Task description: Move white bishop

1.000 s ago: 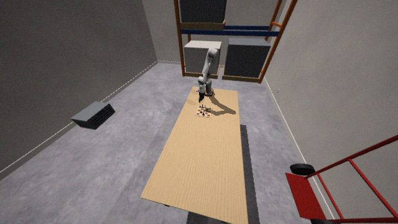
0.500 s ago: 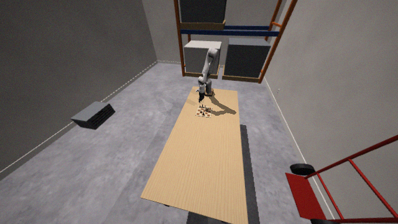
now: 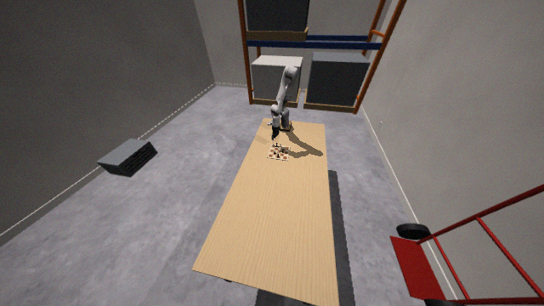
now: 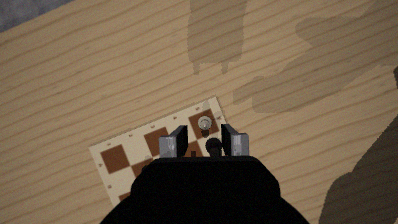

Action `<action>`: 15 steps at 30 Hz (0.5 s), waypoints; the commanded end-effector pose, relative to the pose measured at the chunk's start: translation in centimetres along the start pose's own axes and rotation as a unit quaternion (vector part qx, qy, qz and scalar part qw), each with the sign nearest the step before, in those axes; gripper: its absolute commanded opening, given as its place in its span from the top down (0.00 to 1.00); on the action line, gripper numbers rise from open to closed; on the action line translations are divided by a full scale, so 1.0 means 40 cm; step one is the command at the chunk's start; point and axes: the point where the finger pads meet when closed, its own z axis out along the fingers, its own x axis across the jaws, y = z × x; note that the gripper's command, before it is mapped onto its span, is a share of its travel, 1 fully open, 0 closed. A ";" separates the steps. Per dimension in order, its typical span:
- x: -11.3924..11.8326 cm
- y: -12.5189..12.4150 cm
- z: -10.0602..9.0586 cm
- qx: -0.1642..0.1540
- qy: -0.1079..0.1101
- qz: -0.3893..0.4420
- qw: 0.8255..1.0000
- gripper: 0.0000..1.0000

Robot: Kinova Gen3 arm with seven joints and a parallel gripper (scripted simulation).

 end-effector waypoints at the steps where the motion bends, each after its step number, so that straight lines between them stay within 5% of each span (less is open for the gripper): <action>1: 0.000 0.000 0.001 0.000 0.000 0.000 1.000 0.27; 15: 0.000 -0.001 0.024 0.000 0.000 0.000 1.000 0.27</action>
